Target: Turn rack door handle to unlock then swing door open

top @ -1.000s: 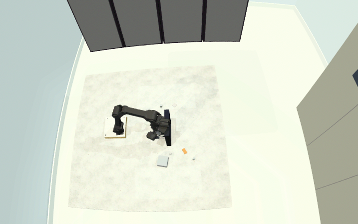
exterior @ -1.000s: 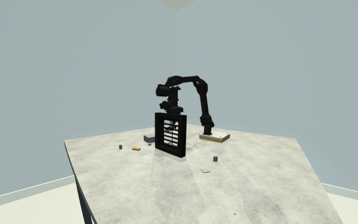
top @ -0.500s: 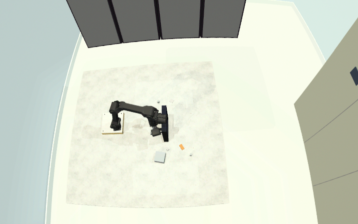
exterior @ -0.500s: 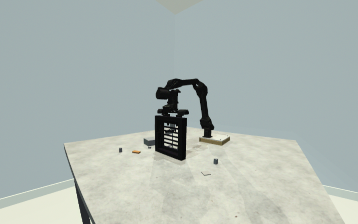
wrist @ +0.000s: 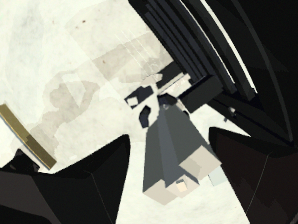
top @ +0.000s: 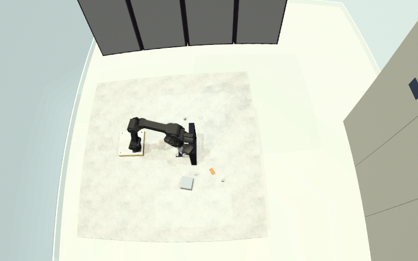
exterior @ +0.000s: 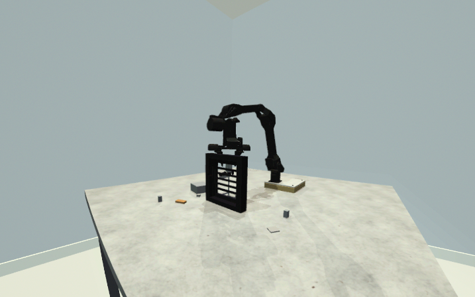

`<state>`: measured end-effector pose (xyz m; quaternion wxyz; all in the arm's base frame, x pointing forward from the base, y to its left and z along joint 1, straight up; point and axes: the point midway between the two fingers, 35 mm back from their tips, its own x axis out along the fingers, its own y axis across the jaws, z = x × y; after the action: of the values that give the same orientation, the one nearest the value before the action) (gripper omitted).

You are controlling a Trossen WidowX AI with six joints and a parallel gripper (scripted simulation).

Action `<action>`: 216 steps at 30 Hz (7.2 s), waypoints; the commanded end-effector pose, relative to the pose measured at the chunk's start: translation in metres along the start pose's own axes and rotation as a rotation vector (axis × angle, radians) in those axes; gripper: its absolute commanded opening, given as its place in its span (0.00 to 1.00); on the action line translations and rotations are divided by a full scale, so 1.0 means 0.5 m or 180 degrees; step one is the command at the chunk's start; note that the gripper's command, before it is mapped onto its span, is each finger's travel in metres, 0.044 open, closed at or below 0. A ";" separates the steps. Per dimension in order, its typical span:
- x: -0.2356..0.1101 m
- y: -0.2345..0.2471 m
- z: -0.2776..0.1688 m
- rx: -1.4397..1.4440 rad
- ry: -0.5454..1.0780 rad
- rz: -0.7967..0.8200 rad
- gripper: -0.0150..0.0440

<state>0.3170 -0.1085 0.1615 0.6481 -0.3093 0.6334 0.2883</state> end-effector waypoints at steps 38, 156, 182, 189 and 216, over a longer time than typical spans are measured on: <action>0.001 0.000 0.004 -0.2366 -0.0020 -0.0005 0.51; 0.000 0.268 0.124 0.2504 -0.0023 0.0060 0.27; -0.002 0.307 0.215 0.3692 -0.0021 0.0081 0.27; -0.002 0.308 0.220 0.3756 -0.0021 0.0082 0.27; -0.019 0.307 0.222 0.3753 -0.0038 0.0081 0.73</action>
<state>0.2688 0.0752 0.1614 0.7082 0.1107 0.6898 -0.1018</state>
